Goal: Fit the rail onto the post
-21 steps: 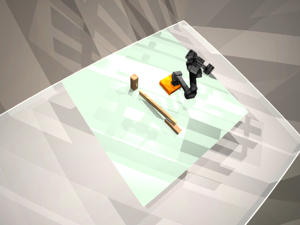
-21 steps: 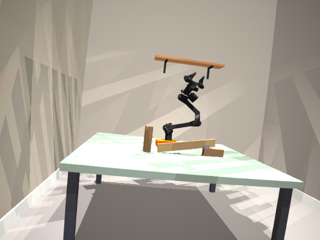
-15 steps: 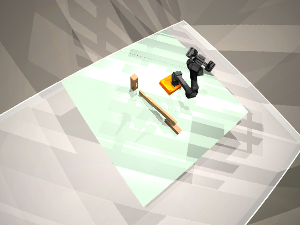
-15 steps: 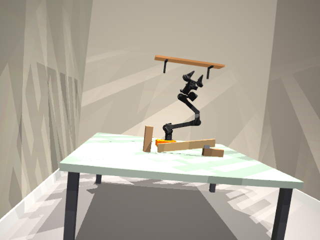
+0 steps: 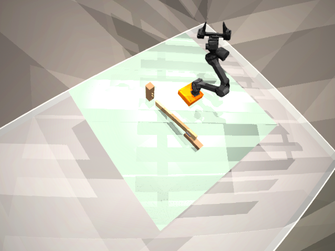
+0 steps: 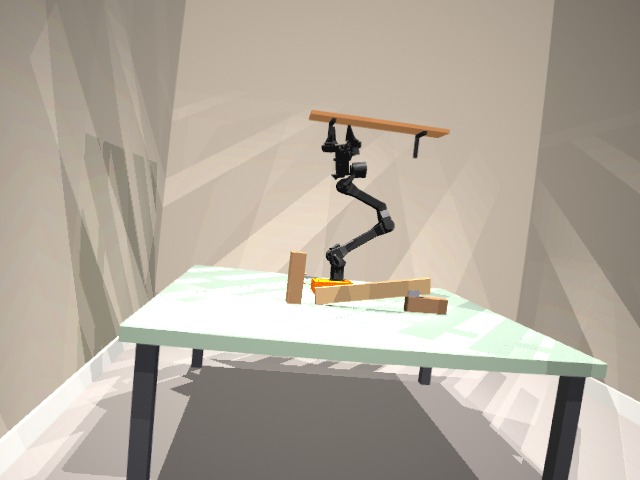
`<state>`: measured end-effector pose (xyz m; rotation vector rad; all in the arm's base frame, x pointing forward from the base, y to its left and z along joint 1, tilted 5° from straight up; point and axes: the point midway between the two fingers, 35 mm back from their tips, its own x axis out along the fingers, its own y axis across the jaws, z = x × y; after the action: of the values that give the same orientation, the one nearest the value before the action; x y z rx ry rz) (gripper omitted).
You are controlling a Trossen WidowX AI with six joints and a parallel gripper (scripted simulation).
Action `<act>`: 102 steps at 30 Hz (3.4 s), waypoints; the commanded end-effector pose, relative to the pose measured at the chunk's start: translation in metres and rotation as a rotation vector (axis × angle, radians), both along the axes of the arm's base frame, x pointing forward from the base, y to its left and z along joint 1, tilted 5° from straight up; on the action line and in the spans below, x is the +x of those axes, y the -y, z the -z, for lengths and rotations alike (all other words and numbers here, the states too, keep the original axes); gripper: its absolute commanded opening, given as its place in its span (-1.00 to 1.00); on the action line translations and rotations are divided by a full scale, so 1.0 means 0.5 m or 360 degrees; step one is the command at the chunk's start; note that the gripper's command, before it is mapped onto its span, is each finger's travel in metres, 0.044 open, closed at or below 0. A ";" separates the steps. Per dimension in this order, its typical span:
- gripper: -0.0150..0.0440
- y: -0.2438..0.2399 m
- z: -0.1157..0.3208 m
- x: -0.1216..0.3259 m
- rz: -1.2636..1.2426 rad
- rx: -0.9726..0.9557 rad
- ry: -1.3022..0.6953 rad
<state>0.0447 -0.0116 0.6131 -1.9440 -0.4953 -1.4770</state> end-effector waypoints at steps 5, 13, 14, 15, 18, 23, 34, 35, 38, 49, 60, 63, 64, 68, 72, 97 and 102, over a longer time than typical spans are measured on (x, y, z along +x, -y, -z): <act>1.00 0.211 0.026 0.071 -0.0163 0.0547 -0.0114; 1.00 0.375 0.132 0.225 -0.0311 0.1088 -0.0415; 1.00 0.389 0.149 0.247 -0.0327 0.1148 -0.0462; 1.00 0.401 0.167 0.269 -0.0341 0.1206 -0.0512; 1.00 0.428 0.225 0.337 -0.0381 0.1373 -0.0676; 1.00 0.442 0.345 0.455 -0.0421 0.1626 -0.1019; 1.00 0.333 0.642 0.649 -0.0418 0.1948 -0.1984; 1.00 0.317 0.668 0.659 -0.0408 0.1958 -0.2081; 1.00 0.266 0.746 0.679 -0.0370 0.1969 -0.2380; 1.00 0.139 0.943 0.667 -0.0131 0.1864 -0.3209; 1.00 0.024 1.095 0.559 0.0196 0.1374 -0.4289; 1.00 0.023 1.097 0.557 0.0196 0.1374 -0.4289; 1.00 0.024 1.100 0.557 0.0196 0.1374 -0.4289; 1.00 0.025 1.113 0.558 0.0196 0.1374 -0.4289; 1.00 0.025 1.126 0.558 0.0196 0.1374 -0.4289; 1.00 0.031 1.208 0.555 0.0196 0.1374 -0.4289; 1.00 0.032 1.224 0.553 0.0197 0.1374 -0.4289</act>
<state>0.3254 -0.0266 0.0084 -1.3874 1.1710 1.3340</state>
